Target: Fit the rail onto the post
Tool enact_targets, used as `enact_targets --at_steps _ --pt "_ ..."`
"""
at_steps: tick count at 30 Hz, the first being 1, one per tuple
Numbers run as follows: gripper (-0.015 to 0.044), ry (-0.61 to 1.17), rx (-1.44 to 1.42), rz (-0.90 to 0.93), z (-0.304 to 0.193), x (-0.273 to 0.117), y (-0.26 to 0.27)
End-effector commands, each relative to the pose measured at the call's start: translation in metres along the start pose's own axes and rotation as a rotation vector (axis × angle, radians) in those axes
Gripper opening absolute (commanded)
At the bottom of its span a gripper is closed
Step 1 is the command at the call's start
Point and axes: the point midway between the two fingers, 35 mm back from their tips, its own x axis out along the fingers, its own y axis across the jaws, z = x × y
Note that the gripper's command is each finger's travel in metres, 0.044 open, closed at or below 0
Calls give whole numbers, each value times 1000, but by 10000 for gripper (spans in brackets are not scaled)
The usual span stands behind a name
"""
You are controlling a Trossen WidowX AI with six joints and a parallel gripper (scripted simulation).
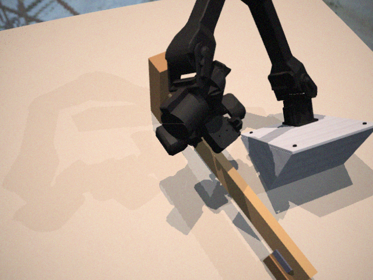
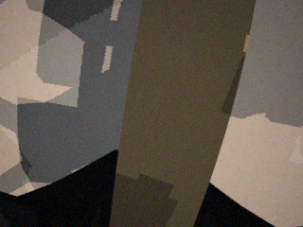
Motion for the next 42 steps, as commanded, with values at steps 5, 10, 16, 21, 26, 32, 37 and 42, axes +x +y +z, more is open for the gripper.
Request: enact_targets --at_steps 5,10,16,21,26,32,37,42 --pt "0 -18 1 -7 3 -9 -1" --pt "0 -18 1 -7 3 -11 -1" --pt "0 -18 1 -7 3 -10 -1" --pt "0 -18 1 -7 3 -7 -1" --pt "0 -18 1 -7 3 -5 -1" --pt "0 -18 1 -7 3 -5 0" --pt "0 -18 1 -7 3 -7 0" --pt "0 -18 1 -7 3 -8 0"
